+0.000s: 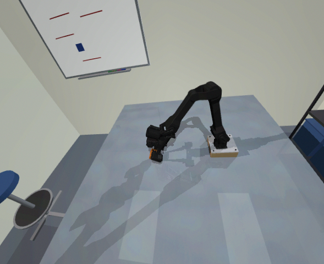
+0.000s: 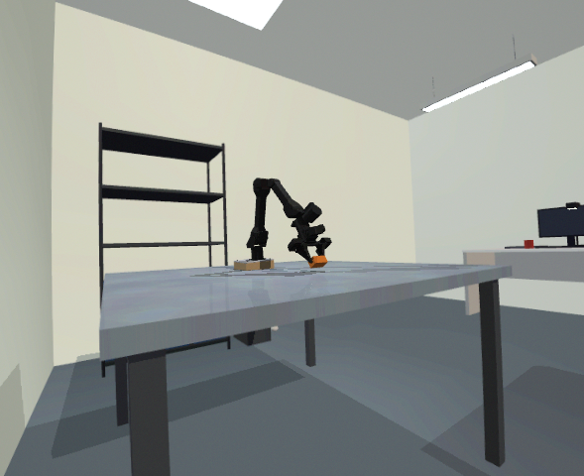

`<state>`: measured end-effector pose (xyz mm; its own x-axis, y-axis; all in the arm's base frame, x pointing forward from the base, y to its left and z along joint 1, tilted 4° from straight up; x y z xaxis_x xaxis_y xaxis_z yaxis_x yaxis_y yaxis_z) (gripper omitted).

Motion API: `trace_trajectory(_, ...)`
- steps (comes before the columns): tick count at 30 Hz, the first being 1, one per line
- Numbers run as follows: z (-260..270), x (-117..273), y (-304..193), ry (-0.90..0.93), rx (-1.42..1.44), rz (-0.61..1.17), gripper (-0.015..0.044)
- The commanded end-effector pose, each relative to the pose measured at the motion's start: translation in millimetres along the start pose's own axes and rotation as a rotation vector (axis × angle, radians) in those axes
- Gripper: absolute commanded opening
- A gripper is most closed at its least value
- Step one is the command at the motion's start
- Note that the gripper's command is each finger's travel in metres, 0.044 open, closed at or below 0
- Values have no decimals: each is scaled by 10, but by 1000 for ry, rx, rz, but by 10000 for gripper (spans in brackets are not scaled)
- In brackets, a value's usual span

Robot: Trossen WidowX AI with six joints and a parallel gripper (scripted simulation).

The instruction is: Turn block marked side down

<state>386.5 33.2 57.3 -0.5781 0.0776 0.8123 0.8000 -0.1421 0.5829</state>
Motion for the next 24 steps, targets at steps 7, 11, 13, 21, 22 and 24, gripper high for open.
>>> trace_trajectory(7, 20, -192, -20, 17, 1, -129, 0)
trace_trajectory(11, 25, -262, -45, 24, 4, -188, 0)
trace_trajectory(13, 26, -289, -59, 27, 5, -218, 0)
trace_trajectory(21, 19, -350, -127, 39, 9, -336, 0)
trace_trajectory(22, 16, -352, -136, 40, 9, -351, 0)
trace_trajectory(24, 11, -352, -155, 43, 10, -380, 0)
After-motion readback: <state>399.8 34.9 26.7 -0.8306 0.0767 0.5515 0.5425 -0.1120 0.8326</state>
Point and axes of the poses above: the point midway between the two fingers, 35 mm back from their tips, its own x axis back along the fingers, its own z axis across the jaws, y = z × x, the point moved 2 cm from there along x, back along the fingers, and after that the axes turned 6 degrees about -x, right-handed, at the moved point
